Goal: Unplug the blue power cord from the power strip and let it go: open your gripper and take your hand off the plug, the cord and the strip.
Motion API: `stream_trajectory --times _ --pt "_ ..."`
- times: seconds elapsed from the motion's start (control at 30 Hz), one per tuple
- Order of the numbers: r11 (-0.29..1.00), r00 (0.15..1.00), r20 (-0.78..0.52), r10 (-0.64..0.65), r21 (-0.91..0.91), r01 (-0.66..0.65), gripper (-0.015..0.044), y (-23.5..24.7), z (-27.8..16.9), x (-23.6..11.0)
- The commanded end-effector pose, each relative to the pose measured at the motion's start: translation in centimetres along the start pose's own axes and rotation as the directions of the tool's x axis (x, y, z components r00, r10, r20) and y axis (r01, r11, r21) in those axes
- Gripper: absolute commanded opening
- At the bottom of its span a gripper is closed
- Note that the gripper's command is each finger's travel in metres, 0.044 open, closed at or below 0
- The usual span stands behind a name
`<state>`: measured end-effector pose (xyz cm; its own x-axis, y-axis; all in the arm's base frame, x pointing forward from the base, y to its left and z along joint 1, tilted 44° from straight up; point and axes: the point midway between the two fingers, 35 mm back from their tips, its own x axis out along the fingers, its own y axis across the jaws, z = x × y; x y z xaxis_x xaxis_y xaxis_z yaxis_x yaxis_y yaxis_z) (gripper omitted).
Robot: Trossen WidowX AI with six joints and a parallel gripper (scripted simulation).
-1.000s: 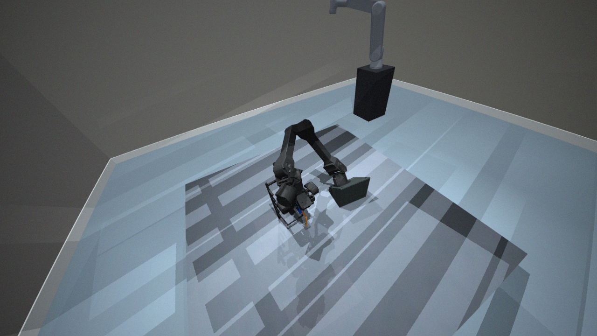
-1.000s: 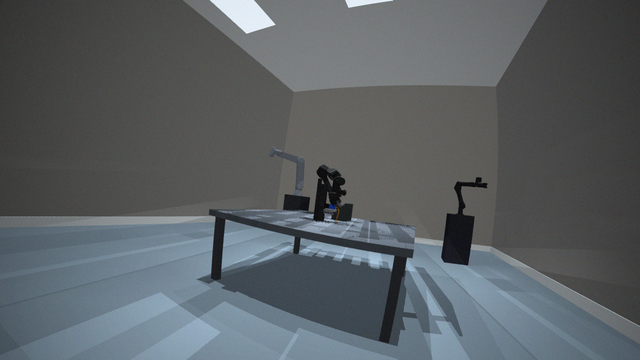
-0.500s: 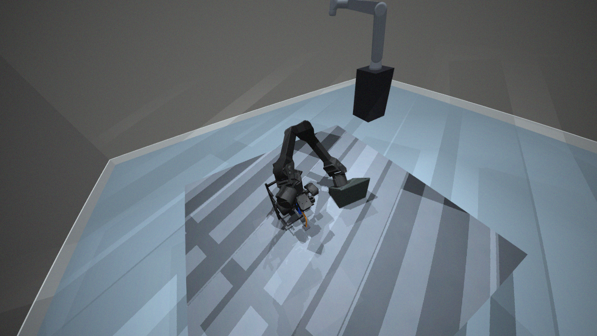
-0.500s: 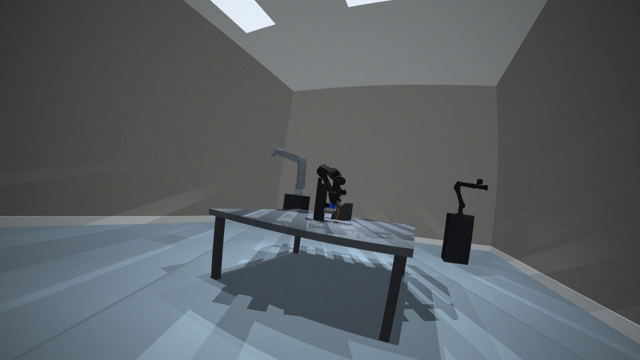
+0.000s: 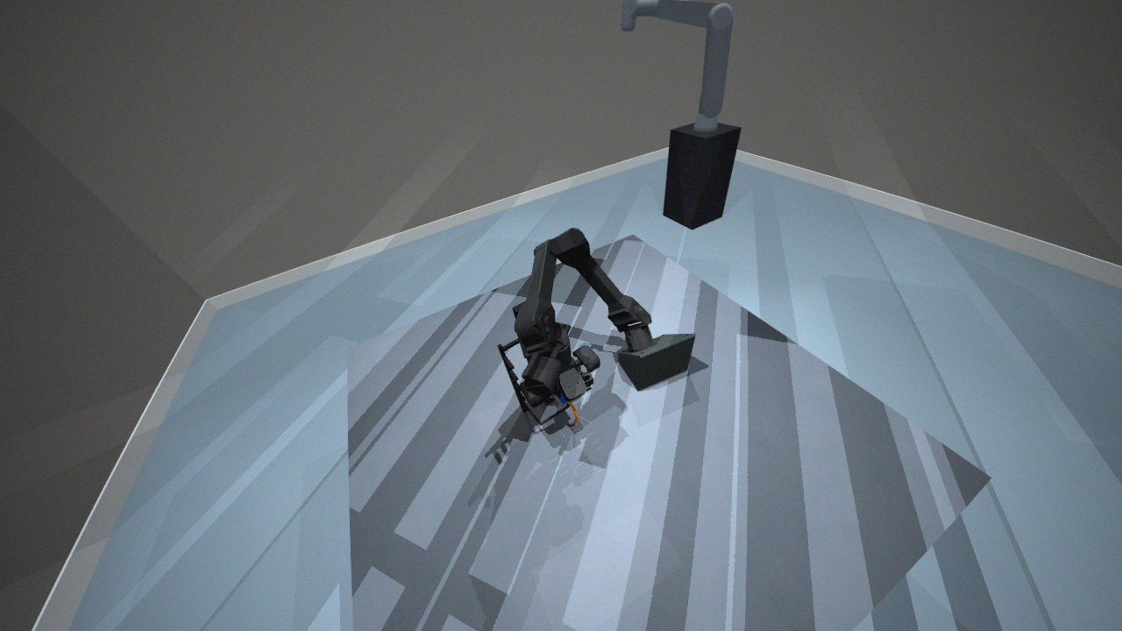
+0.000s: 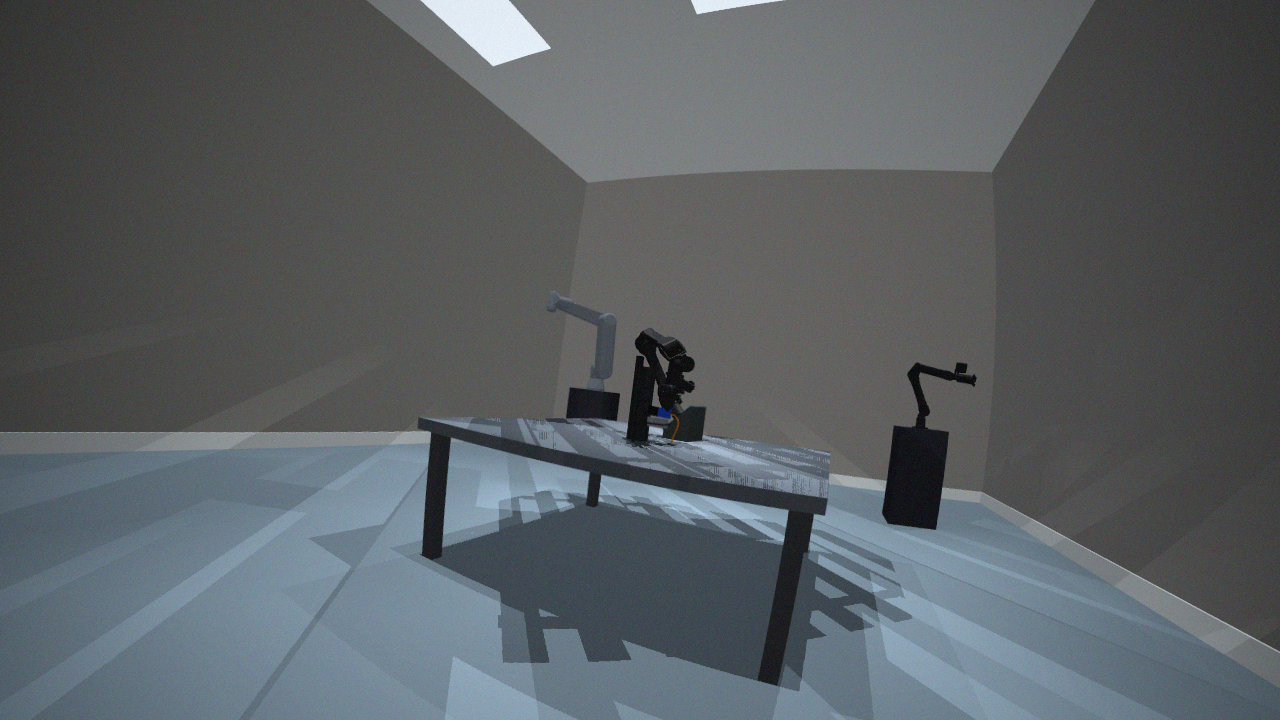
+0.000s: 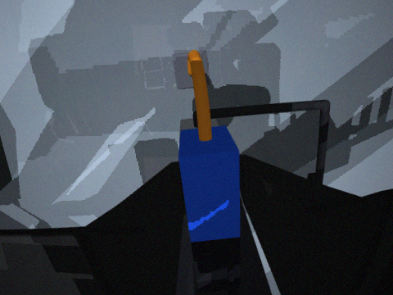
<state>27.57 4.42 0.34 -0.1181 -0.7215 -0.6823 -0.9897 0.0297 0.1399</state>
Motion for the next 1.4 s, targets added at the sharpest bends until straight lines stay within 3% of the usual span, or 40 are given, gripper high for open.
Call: stream_trajectory --times 0.0,0.37,0.4,0.57,1.37 --pt "1.0 0.998 0.068 -0.006 -0.02 0.008 0.0 0.2 3.7 -0.9" --pt "1.0 0.998 0.069 -0.008 -0.019 0.009 0.0 0.5 5.4 -1.3" --pt "1.0 0.997 0.073 0.003 0.005 -0.003 0.0026 0.2 3.8 -0.7" --pt "1.0 0.997 0.073 0.003 0.005 -0.003 0.0157 0.2 3.8 -0.7" --pt "1.0 0.998 0.066 -0.008 -0.019 0.01 0.016 0.3 3.4 -1.6"
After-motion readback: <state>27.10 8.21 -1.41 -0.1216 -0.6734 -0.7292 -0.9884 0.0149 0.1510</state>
